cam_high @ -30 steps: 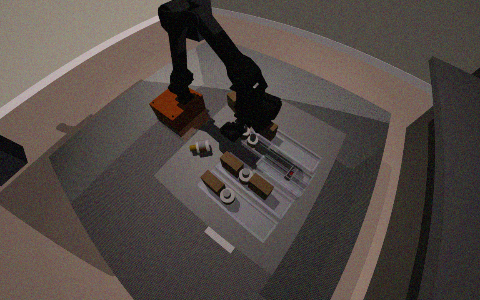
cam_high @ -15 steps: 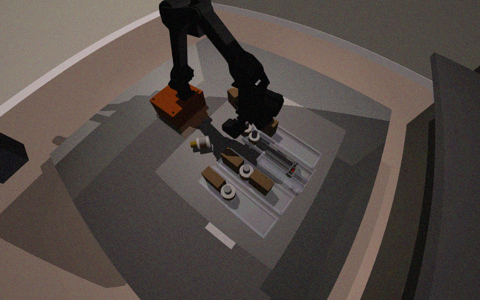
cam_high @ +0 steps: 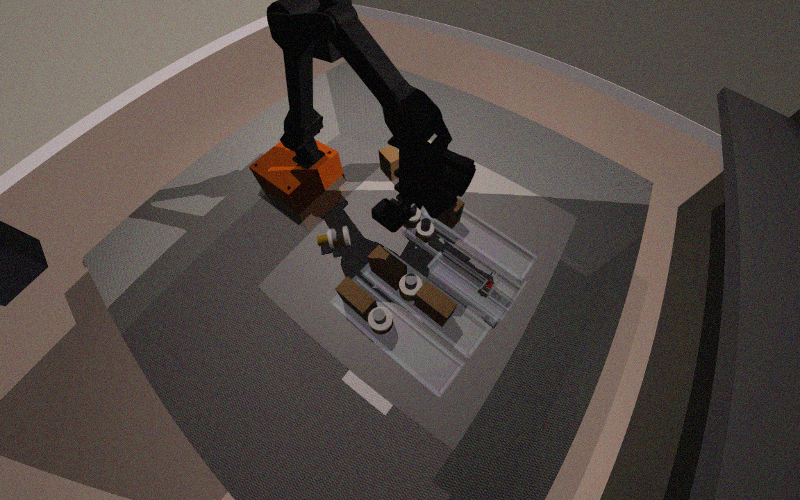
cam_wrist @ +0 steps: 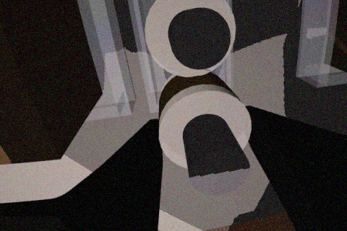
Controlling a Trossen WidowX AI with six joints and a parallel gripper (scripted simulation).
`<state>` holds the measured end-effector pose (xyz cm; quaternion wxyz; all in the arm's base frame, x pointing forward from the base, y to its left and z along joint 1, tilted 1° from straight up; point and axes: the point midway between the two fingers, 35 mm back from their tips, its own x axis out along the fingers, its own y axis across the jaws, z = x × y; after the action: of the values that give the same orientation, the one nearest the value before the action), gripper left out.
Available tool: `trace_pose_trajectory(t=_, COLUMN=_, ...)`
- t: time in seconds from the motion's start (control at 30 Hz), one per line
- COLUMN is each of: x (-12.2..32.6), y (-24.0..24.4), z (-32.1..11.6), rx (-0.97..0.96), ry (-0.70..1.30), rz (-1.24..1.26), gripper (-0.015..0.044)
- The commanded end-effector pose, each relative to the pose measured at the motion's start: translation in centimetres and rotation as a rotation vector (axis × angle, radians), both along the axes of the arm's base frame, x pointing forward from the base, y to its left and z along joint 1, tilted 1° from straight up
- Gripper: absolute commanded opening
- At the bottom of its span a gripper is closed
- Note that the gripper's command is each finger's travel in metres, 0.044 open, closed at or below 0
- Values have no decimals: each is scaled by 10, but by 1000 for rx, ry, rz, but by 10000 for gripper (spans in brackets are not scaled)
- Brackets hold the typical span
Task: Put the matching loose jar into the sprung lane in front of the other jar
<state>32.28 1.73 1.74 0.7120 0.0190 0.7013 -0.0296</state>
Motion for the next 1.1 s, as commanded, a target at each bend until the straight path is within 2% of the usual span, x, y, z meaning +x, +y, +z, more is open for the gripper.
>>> trace_pose_trajectory(t=0.0, x=9, y=0, z=5, rx=1, ry=-28, rz=4, gripper=0)
trace_pose_trajectory(t=1.07, x=19, y=-1, z=8, rx=1, ry=-29, rz=4, gripper=0)
